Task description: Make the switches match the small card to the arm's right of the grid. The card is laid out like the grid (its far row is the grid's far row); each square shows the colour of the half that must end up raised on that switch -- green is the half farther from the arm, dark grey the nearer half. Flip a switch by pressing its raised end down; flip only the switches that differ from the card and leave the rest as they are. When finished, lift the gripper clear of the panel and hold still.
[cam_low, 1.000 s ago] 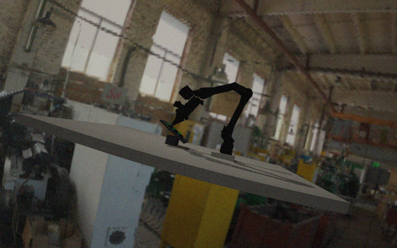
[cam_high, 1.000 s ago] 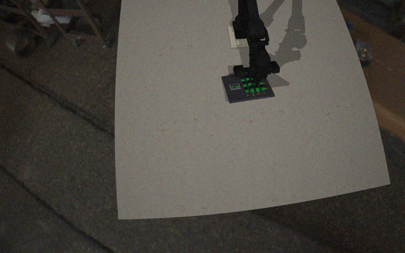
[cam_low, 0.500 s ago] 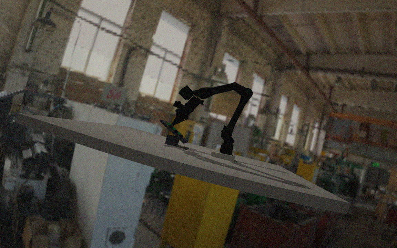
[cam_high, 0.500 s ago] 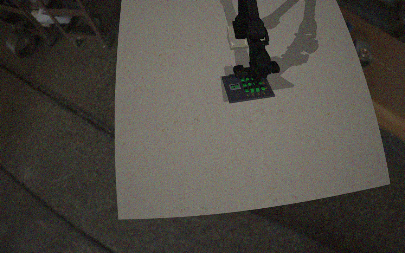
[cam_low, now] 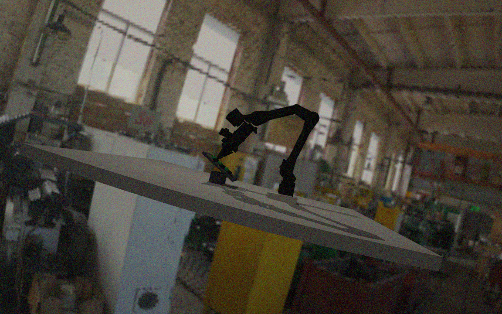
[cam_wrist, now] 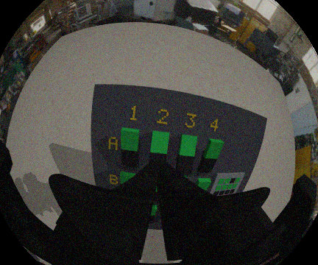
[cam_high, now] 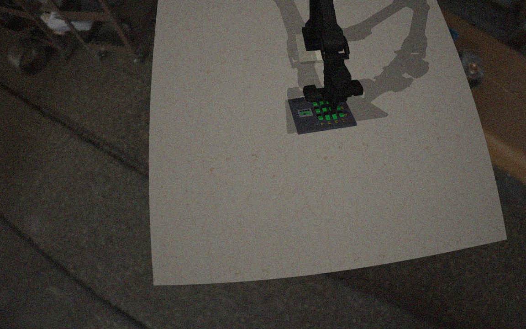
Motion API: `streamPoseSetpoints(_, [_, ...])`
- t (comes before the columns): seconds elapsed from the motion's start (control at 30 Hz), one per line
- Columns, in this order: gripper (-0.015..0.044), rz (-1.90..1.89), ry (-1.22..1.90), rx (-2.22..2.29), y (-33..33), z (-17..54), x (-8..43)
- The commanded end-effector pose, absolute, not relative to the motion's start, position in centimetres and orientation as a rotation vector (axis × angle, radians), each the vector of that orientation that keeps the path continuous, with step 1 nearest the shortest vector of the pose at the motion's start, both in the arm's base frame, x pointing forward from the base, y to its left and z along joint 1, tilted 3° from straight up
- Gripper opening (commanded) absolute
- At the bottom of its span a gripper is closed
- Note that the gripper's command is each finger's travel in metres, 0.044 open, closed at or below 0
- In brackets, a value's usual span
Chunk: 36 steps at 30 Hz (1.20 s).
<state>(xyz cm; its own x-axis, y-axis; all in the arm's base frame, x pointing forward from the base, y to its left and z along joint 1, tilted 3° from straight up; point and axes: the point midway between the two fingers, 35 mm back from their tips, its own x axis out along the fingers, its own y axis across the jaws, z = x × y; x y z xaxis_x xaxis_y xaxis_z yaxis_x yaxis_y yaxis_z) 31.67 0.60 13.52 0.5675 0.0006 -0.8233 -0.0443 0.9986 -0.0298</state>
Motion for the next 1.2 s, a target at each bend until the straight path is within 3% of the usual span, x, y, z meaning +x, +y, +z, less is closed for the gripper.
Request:
streamPoseSetpoints(0.0, [0.0000,0.031,0.970,-0.051,0.64,13.30,31.63])
streamPoseSetpoints(1.17, [0.0000,0.027,0.968,-0.049,0.61,13.34,31.81])
